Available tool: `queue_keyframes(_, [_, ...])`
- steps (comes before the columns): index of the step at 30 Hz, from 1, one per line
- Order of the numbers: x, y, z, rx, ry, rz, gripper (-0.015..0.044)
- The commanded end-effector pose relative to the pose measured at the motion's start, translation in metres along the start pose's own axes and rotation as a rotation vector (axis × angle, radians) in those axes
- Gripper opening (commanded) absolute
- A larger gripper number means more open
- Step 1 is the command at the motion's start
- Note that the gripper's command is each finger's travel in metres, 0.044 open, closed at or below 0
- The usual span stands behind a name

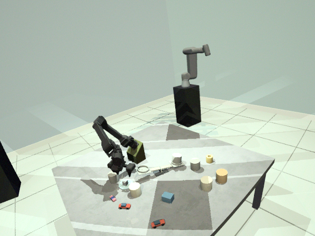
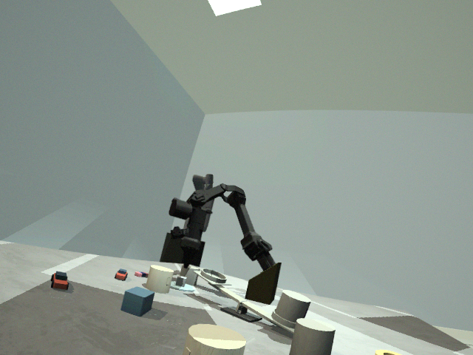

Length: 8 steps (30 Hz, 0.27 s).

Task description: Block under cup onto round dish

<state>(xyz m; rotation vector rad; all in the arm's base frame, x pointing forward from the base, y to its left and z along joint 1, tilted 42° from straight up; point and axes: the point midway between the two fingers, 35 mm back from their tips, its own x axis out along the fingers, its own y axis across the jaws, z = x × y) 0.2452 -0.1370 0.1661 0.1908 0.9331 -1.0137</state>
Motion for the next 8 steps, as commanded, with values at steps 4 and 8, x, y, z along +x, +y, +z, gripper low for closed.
queue_keyframes(4, [-0.0372,-0.0019,0.0012,0.003,-0.013,0.009,0.044])
queue_keyframes(8, [-0.0372,-0.0019,0.0012,0.003,-0.013,0.009,0.044])
